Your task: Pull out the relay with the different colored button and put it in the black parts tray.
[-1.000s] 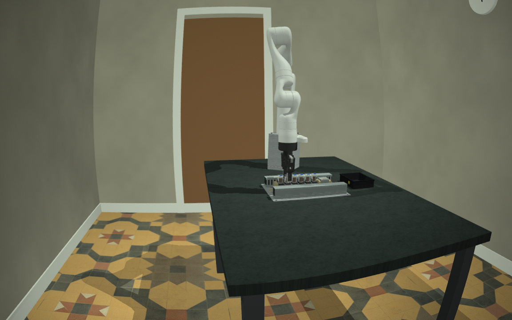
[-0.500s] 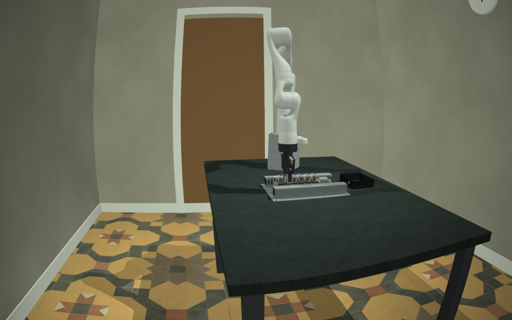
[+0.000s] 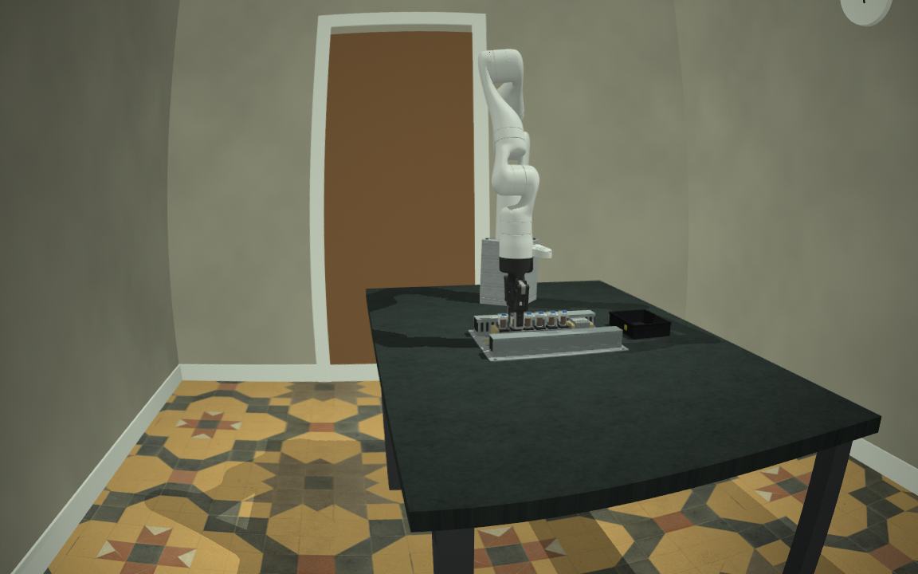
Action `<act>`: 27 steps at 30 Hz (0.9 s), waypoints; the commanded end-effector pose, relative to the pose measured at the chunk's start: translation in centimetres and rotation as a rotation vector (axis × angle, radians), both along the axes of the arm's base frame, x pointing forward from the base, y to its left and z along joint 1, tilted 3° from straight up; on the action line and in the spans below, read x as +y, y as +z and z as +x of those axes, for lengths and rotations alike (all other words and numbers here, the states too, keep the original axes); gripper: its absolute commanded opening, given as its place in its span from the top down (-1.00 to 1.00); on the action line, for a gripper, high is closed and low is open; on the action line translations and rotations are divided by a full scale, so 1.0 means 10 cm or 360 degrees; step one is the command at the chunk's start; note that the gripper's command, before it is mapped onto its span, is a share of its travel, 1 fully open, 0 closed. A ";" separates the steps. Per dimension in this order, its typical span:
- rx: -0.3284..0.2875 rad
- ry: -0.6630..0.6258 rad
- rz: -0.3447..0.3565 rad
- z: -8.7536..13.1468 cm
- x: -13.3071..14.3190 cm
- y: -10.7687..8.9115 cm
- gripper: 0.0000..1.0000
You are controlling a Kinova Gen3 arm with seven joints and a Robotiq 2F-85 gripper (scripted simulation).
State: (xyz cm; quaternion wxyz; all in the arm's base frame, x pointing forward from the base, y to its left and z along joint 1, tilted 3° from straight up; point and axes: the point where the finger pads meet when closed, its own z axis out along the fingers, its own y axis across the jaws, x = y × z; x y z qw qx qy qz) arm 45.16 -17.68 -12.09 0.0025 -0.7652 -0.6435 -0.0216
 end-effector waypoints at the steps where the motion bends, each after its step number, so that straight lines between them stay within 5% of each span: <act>1: -0.0003 0.0000 -0.0001 0.01 0.00 0.01 -0.22; 17: -0.0003 0.0000 -0.0001 0.01 0.00 0.01 -0.22; 18: -0.0003 0.0000 -0.0001 0.01 0.00 0.01 1.00; 27: -0.0003 0.0000 -0.0001 0.01 0.00 0.01 1.00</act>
